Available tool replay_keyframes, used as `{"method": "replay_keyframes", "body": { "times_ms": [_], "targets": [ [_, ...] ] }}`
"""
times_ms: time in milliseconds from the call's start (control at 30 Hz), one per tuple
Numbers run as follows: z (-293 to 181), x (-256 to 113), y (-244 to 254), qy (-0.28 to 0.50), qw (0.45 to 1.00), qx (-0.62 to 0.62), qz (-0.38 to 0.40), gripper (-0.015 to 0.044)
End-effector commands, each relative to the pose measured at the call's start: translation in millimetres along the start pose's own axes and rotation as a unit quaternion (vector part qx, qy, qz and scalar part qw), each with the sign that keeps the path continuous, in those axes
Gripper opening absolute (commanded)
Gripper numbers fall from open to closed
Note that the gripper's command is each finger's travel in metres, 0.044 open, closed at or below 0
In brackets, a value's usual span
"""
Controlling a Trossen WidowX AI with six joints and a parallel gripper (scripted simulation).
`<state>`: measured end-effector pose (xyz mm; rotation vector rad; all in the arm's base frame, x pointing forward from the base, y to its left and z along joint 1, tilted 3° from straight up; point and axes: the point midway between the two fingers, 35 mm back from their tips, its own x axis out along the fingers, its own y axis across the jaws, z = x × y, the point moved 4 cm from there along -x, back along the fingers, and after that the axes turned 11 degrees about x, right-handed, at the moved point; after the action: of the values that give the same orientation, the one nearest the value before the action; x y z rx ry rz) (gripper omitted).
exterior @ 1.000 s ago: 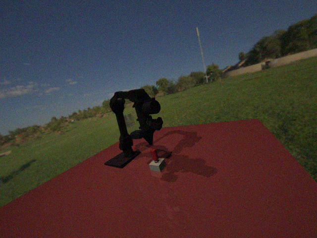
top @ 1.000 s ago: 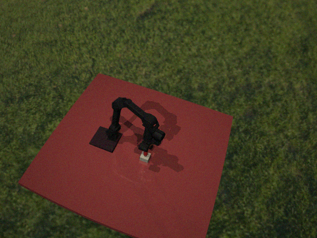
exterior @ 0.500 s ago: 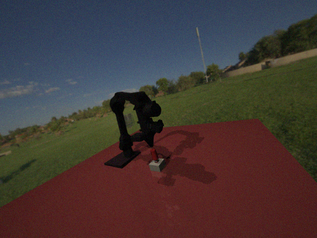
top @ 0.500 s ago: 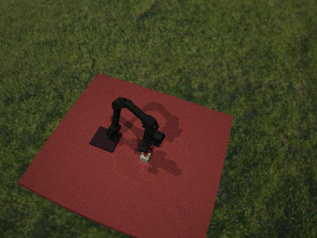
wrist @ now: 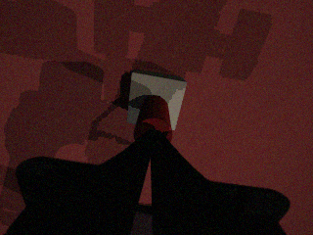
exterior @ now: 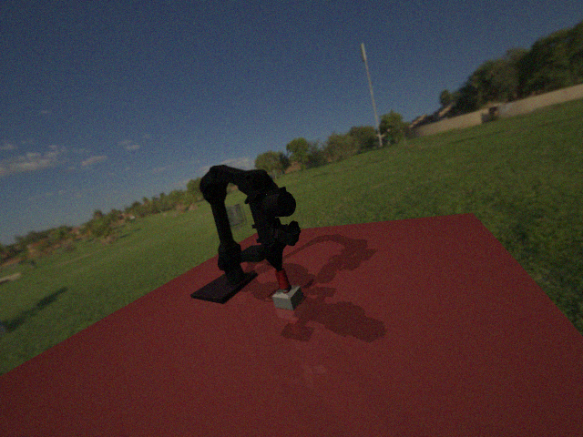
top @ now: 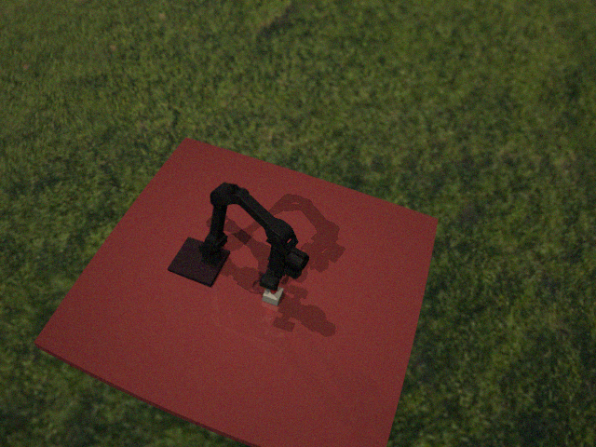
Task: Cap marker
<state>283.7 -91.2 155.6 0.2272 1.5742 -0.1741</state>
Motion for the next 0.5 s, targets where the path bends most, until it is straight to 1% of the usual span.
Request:
{"method": "replay_keyframes", "body": {
  "times_ms": [0,367,467],
  "targets": [
    [-0.4,8.3,0.0,0.002,1.000,-0.002,0.000,0.0000],
    [3.0,1.2,0.2,-0.006,1.000,-0.001,0.000,0.0000],
    [6.0,-24.7,0.0,-0.006,1.000,-0.001,0.000,0.0000]
  ]
}}
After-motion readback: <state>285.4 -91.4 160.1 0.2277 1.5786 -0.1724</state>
